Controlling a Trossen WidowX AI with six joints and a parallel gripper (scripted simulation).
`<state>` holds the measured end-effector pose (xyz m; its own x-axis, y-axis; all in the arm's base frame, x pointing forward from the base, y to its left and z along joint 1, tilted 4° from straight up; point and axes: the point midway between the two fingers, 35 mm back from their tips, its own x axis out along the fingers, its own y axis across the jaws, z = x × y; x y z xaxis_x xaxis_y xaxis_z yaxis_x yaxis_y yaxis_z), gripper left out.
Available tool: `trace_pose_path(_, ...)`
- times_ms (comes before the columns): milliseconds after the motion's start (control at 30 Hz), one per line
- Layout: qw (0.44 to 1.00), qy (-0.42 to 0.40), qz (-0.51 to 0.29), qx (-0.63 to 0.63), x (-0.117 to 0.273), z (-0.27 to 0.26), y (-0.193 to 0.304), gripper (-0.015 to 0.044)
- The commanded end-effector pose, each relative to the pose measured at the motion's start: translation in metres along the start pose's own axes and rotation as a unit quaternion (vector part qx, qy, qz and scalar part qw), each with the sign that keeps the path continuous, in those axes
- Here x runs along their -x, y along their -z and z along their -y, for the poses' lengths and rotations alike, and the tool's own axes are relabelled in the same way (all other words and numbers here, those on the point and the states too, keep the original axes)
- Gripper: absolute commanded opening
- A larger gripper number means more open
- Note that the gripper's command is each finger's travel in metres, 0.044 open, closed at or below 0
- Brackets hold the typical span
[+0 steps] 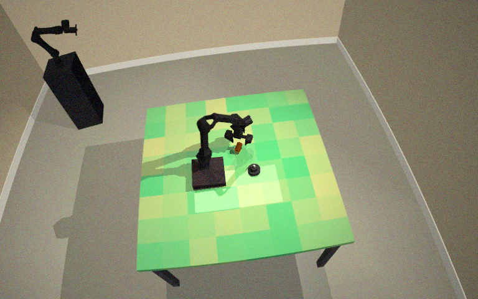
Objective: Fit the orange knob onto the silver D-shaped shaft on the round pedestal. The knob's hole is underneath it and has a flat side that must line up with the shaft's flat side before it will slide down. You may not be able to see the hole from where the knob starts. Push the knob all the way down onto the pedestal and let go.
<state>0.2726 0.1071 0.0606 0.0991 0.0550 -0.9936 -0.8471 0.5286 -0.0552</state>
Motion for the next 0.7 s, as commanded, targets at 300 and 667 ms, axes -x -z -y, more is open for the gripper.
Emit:
trace_pose_path(300, 1.000, -0.001, -0.006, 0.002, -0.023, -0.001, 0.004, 0.0440)
trace_pose_path(667, 1.000, -0.001, -0.006, 0.002, -0.026, -0.001, 0.004, 0.0240)
